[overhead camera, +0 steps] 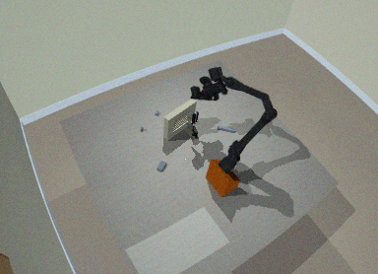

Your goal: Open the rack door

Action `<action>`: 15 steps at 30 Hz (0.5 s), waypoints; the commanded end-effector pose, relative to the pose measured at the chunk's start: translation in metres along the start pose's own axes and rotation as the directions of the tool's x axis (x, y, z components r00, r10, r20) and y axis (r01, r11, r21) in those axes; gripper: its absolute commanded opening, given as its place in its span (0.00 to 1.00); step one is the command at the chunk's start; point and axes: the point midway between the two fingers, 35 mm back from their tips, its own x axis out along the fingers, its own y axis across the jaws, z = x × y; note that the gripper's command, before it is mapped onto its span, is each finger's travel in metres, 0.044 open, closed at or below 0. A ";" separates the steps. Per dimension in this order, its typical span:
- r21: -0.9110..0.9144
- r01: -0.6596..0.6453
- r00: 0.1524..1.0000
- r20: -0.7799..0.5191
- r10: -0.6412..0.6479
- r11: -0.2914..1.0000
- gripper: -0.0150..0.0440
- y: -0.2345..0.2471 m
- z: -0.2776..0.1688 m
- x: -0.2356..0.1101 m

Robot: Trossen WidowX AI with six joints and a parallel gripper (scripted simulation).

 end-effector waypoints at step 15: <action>-0.250 0.193 0.902 -0.335 -0.271 0.949 0.73 -0.003 -0.033 0.028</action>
